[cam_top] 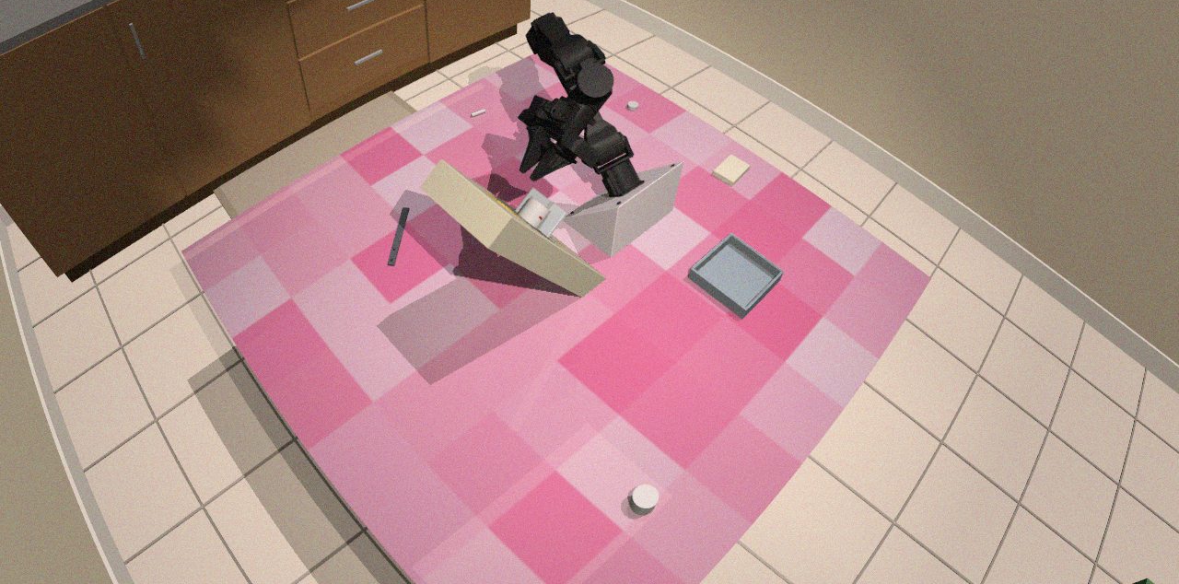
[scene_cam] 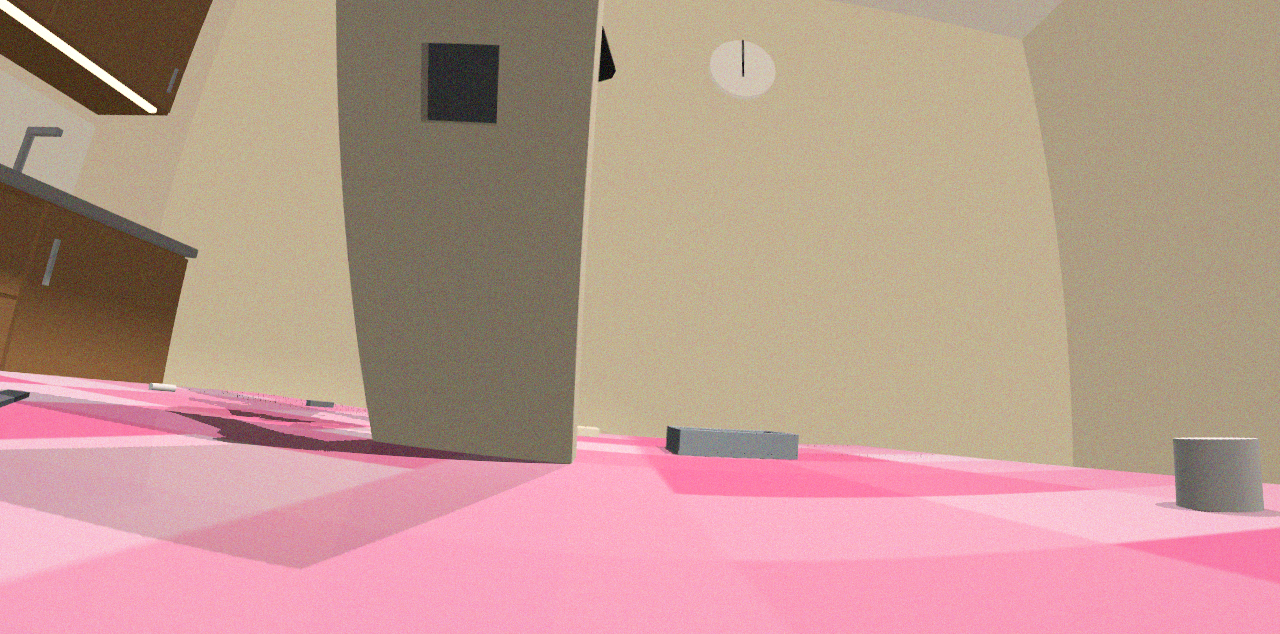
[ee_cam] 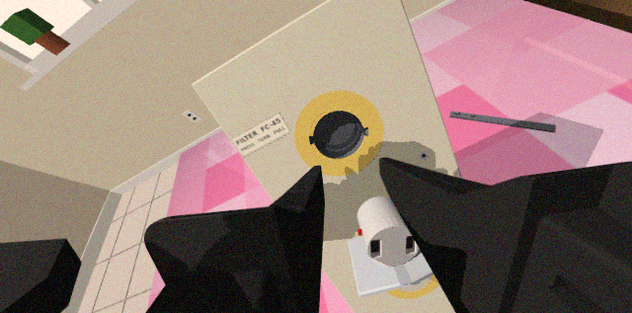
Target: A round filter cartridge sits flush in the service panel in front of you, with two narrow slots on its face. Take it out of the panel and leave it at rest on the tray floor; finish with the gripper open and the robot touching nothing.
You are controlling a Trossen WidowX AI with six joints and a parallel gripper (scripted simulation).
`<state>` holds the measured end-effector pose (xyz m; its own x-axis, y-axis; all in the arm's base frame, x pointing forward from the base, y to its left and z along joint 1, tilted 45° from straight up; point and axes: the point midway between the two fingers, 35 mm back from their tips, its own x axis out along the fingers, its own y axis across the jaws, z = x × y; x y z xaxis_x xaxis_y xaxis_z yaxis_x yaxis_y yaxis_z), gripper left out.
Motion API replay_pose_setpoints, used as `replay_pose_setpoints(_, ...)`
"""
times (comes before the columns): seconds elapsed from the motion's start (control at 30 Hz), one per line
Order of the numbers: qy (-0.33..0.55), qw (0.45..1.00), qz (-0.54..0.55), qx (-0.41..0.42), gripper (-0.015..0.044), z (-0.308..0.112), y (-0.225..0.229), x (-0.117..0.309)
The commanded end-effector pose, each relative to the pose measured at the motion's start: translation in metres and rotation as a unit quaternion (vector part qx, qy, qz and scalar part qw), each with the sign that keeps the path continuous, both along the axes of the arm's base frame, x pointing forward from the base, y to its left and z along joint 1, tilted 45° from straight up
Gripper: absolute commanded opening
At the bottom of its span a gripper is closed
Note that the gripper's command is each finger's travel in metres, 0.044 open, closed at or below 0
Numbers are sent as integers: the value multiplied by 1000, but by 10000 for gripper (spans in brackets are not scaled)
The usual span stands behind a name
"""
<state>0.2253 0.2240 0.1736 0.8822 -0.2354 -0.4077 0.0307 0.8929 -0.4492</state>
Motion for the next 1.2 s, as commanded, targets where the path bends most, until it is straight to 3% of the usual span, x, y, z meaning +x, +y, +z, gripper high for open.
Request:
replay_pose_setpoints(0.0, -3, 1000, 1, 8, 249, 19, 20, -3)
replay_pose_setpoints(0.27, -4, 1000, 1, 12, 440, 49, 49, -14)
replay_pose_setpoints(0.43, 88, 993, -18, -72, 309, 8, 11, -16)
replay_pose_setpoints(0.6, 208, 963, -51, -164, 305, -35, -43, -31)
replay_pose_setpoints(1.17, 214, 961, -51, -166, 305, -48, -53, -20)
